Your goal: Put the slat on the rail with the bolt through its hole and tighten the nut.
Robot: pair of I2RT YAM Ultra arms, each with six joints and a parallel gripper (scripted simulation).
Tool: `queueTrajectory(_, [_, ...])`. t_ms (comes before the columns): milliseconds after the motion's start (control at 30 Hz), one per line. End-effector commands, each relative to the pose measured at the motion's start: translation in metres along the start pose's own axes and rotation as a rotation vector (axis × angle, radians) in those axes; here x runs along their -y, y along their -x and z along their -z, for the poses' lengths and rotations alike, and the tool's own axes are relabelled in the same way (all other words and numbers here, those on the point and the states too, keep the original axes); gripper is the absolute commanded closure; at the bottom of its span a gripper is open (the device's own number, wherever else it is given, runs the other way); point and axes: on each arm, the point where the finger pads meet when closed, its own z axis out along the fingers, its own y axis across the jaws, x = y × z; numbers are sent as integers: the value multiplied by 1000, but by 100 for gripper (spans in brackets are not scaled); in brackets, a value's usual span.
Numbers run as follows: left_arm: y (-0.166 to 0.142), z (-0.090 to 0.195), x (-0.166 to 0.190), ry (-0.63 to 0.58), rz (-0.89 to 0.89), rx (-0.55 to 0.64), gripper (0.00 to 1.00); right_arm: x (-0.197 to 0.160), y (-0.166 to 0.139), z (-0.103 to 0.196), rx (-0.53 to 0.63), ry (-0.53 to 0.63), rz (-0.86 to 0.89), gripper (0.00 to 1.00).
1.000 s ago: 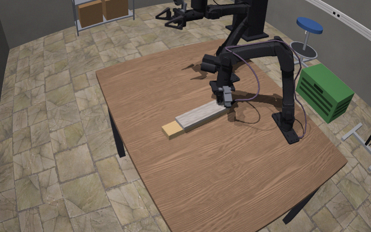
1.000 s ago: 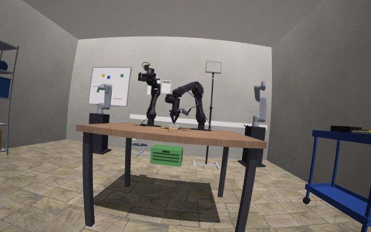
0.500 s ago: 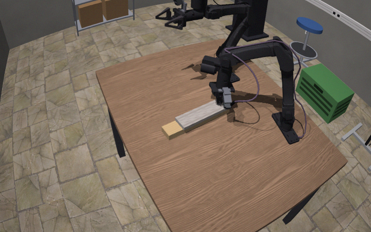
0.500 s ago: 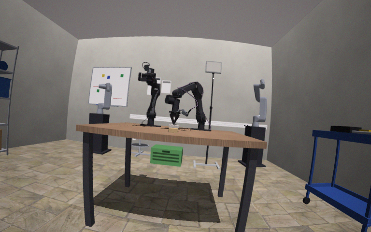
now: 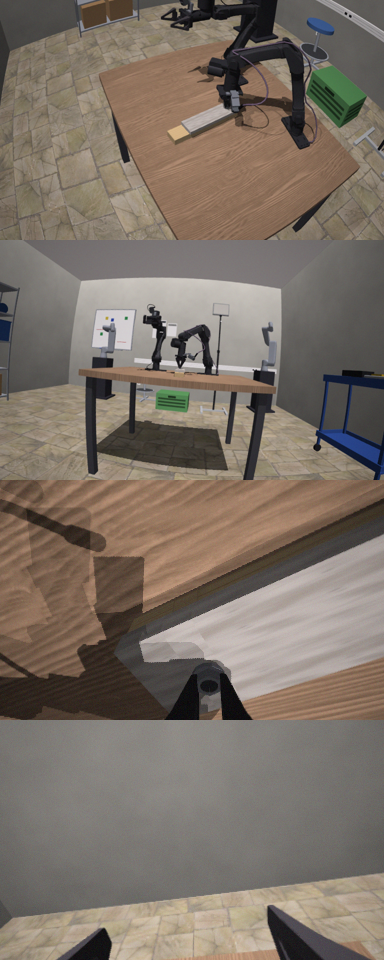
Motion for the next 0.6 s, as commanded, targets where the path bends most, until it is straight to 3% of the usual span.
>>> queueTrajectory(0, [5, -11, -8, 19, -5, 27, 88, 1, 5, 4, 16, 1, 1, 0])
queueTrajectory(267, [5, -11, -8, 18, -5, 26, 88, 1, 5, 4, 16, 1, 1, 0])
queueTrajectory(567, [5, -11, -7, 19, -122, 25, 88, 1, 5, 4, 16, 1, 1, 0])
